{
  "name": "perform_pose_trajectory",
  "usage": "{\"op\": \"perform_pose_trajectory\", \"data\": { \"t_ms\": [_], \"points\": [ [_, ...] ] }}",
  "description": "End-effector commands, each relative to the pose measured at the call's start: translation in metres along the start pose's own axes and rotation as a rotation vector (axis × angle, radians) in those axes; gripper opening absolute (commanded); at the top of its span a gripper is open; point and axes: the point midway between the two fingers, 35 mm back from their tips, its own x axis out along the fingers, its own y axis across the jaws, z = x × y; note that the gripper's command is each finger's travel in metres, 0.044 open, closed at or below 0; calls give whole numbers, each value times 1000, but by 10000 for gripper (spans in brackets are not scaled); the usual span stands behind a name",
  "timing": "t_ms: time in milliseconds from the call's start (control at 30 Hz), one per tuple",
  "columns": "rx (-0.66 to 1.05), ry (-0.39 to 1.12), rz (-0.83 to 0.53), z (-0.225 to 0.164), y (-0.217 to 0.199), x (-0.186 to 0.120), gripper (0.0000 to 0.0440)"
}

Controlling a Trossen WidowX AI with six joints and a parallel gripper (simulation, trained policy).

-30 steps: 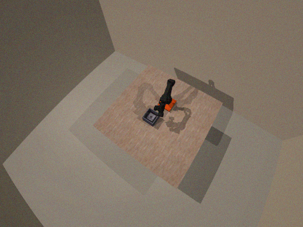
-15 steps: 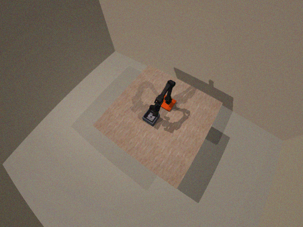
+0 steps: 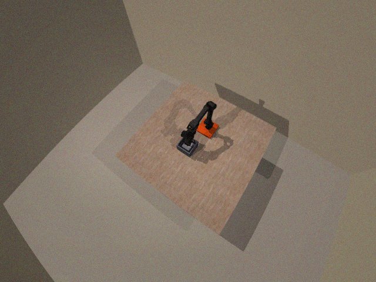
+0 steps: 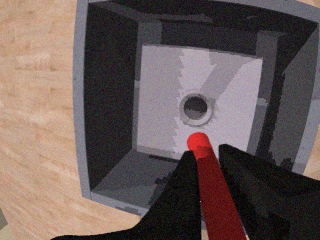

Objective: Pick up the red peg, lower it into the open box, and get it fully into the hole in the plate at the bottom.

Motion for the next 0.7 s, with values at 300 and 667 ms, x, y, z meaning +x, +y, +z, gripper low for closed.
{"op": "perform_pose_trajectory", "data": {
  "t_ms": [300, 667],
  "points": [
    [8, 38, -56, 10, -1, 30, 16],
    [-26, 59, -123, 17, -3, 51, 138]
  ]
}}
